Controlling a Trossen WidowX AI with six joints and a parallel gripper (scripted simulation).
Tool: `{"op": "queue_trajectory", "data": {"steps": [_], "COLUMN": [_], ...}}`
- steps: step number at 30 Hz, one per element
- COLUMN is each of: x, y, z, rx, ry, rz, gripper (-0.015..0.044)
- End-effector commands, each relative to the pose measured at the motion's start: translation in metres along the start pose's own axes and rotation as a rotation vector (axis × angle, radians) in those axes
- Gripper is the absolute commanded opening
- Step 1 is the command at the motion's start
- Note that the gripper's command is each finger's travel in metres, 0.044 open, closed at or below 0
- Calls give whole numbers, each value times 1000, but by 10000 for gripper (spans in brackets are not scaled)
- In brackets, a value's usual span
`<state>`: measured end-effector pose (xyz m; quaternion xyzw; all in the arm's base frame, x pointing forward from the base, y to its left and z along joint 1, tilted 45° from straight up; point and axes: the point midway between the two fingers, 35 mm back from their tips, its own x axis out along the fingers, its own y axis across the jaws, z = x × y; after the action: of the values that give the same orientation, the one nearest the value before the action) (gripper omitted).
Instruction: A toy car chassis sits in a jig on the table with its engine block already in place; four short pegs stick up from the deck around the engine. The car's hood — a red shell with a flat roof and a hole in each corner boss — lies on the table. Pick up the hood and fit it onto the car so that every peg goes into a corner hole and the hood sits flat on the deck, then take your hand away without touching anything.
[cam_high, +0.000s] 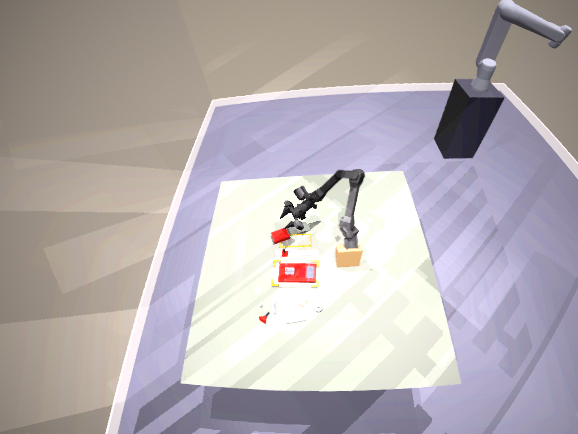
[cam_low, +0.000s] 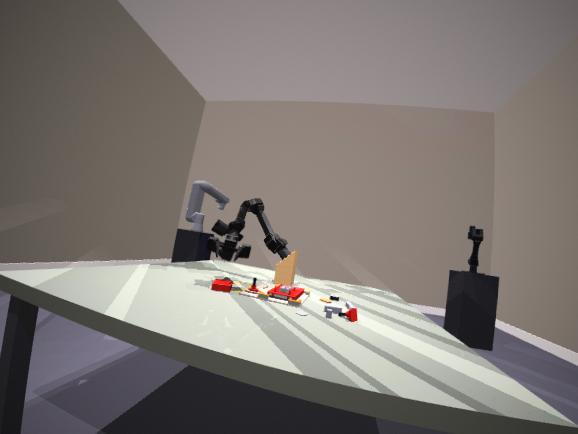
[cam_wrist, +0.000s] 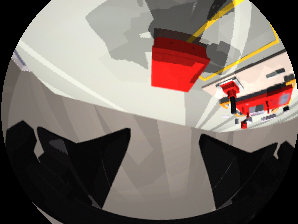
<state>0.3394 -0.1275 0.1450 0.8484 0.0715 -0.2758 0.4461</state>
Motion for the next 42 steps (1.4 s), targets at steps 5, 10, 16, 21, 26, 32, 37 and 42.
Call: {"op": "queue_trajectory", "data": {"steps": [5, 10, 16, 21, 26, 32, 37, 42], "x": [29, 44, 54, 58, 59, 59, 59, 59], "y": [-3, -8, -11, -9, -7, -7, -7, -7], "z": [7, 8, 4, -8, -17, -17, -17, -17], "rx": [-621, -1182, -1873, -2409, -2681, -2682, -2682, -2682], "ry": [-197, -277, -242, -93, 62, 63, 63, 63], "rz": [-209, -471, -875, -1280, -1524, -1525, -1525, -1525], "gripper": [440, 440, 440, 440, 440, 440, 440, 440]}}
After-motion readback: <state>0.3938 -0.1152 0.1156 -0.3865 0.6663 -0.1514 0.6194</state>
